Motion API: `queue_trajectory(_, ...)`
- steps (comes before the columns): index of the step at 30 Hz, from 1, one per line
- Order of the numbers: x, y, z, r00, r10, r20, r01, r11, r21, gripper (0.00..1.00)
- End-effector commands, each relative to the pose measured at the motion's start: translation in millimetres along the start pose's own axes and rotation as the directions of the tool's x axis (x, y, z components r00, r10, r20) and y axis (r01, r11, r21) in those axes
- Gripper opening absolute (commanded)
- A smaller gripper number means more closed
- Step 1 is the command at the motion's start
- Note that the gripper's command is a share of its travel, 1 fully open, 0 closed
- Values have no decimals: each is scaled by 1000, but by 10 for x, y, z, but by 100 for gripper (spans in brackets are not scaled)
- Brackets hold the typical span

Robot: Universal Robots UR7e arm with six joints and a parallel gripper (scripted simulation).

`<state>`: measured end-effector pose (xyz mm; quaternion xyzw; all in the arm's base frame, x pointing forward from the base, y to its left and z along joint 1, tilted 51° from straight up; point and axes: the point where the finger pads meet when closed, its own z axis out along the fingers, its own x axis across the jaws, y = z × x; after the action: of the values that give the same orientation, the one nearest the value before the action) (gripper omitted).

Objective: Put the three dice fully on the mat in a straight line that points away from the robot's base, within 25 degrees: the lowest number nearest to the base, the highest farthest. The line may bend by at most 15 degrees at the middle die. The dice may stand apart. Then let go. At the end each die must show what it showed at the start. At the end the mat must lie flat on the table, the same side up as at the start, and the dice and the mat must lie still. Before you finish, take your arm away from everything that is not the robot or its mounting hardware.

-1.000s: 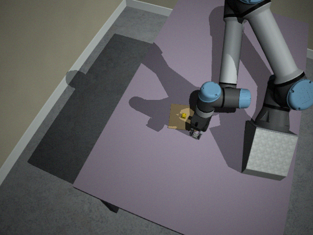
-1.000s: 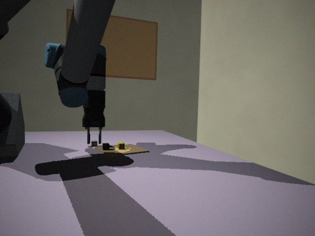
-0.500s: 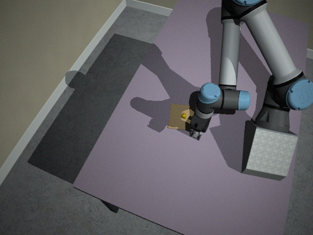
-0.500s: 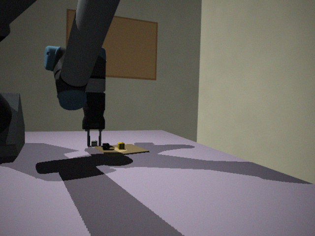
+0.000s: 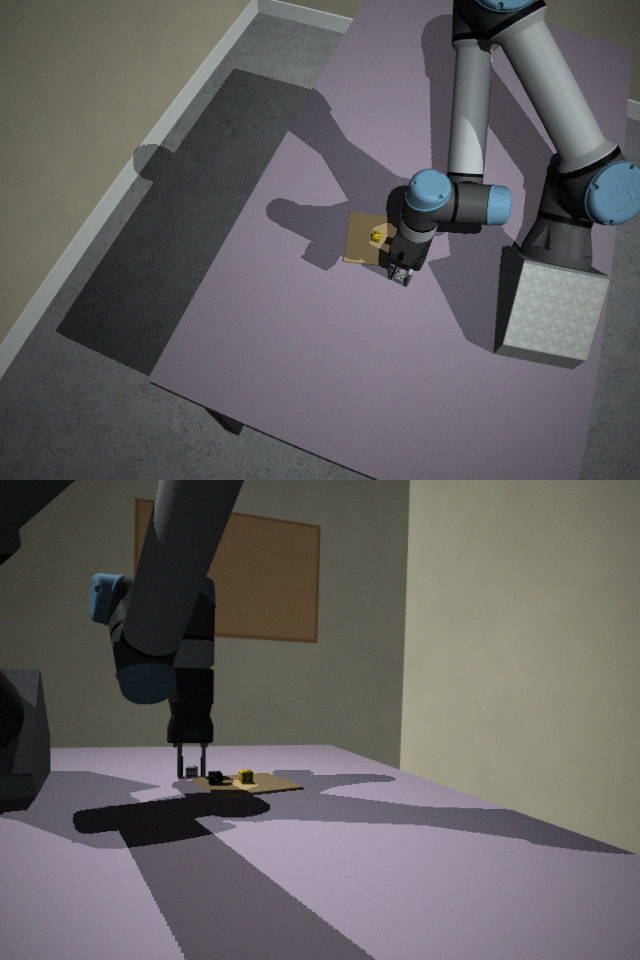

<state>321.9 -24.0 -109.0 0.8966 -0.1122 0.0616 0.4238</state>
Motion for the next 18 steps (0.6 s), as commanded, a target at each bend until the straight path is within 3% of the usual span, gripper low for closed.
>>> queue_trajectory(1,2,-1,-3,1000,0,-1,0,1000,0,70)
queue_trajectory(14,2,-1,-3,1000,0,-1,0,1000,0,70)
queue_trajectory(15,2,-1,-3,1000,0,-1,0,1000,0,40)
queue_trajectory(18,2,-1,-3,1000,0,-1,0,1000,0,40)
